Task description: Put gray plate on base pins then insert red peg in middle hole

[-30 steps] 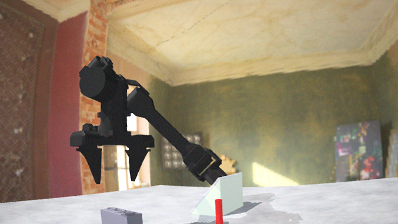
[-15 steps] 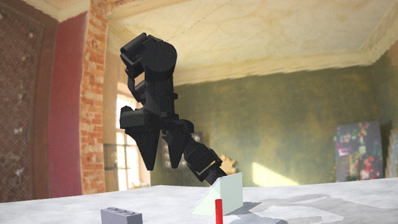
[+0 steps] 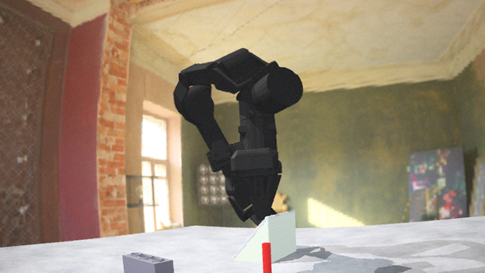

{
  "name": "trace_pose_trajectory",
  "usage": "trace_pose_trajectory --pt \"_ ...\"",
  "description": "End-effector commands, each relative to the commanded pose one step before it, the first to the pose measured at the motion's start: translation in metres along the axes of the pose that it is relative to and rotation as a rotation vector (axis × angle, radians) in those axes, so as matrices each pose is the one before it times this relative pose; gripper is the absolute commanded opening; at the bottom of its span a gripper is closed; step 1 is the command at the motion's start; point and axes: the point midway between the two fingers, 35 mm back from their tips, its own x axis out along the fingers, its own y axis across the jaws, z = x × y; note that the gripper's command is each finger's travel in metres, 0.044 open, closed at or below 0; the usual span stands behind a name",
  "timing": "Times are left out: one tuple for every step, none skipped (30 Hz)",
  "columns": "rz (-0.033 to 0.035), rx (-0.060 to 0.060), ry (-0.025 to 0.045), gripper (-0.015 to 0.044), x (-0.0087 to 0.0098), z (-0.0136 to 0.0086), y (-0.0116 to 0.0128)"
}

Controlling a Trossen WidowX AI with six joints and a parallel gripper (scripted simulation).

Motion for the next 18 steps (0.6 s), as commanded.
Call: trace_pose_trajectory --pt "-0.01155 -0.0124 -0.00797 0.044 0.01393 -0.00103 -0.00511" --pt "0.0 0.0 0.0 0.044 0.0 0.0 0.0" --pt "0.00001 0.0 -0.00002 0.044 0.00121 -0.00003 -0.00005" --pt "0.00001 0.0 -0.00008 0.044 0.00363 -0.00009 -0.00018" --pt "-0.00001 0.0001 -0.00016 0.044 0.00542 -0.00011 -0.00037" --pt "-0.00003 0.0 -0.00013 0.044 0.0036 -0.00006 -0.00031" --pt "-0.00001 0.0 -0.00005 0.044 0.0012 -0.00002 -0.00012" --pt "0.0 0.0 0.0 0.044 0.0 0.0 0.0" --pt "0.0 0.0 0.0 0.044 0.0 0.0 0.0" --pt "0.00001 0.0 0.00001 0.044 0.00026 0.0 0.00002" --pt "0.00003 0.0 0.00002 0.044 0.00079 -0.00001 0.00007" --pt "0.00004 0.0 0.00002 0.044 0.00132 -0.00002 0.00011" --pt "0.00005 0.0 0.00002 0.044 0.00162 -0.00002 0.00013" --pt "0.00005 0.0 0.00002 0.044 0.00162 -0.00002 0.00012" --pt "0.00004 0.0 0.00001 0.044 0.00162 -0.00002 0.00011" --pt "0.00004 0.0 0.00001 0.044 0.00162 -0.00002 0.0001" --pt "0.00004 0.0 0.0 0.044 0.00161 -0.00001 0.00009" --pt "0.00003 0.0 0.0 0.044 0.00161 -0.00001 0.00008"
